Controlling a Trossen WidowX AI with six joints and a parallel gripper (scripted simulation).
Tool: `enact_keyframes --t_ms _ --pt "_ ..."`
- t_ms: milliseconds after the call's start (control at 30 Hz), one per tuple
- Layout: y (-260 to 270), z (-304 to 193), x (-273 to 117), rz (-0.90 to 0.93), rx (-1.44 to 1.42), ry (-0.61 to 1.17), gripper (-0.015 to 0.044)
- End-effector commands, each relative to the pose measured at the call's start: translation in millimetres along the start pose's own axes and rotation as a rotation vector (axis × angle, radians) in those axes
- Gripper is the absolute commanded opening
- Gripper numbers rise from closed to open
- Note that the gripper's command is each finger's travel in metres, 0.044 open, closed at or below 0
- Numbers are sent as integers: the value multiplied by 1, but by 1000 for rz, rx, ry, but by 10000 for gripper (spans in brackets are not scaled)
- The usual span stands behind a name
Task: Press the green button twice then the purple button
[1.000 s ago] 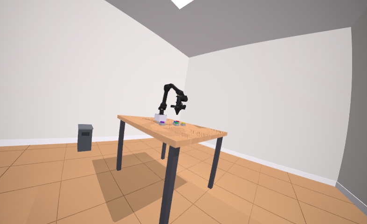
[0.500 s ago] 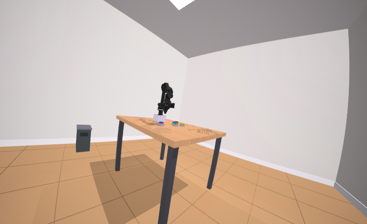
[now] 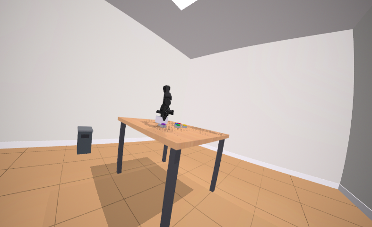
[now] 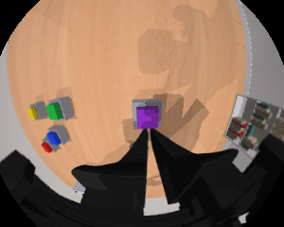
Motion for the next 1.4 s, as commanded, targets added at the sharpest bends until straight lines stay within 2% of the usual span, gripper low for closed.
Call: enact_keyframes --t_ms 0,700,1367 --pt "-1 1 4 -5 -4 -15 20" --pt "-1 1 37 -5 -4 -15 20" --pt "-1 2 34 -9 -1 -15 20"
Point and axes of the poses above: the point midway between the two fingers, 35 mm back from their tips, its own x axis out along the fingers, its own y axis across the jaws, z = x × y, the point moved 8 cm from there along -x, back along the fingers, and after that the axes turned 2 degrees about x, right-handed, at the moved point
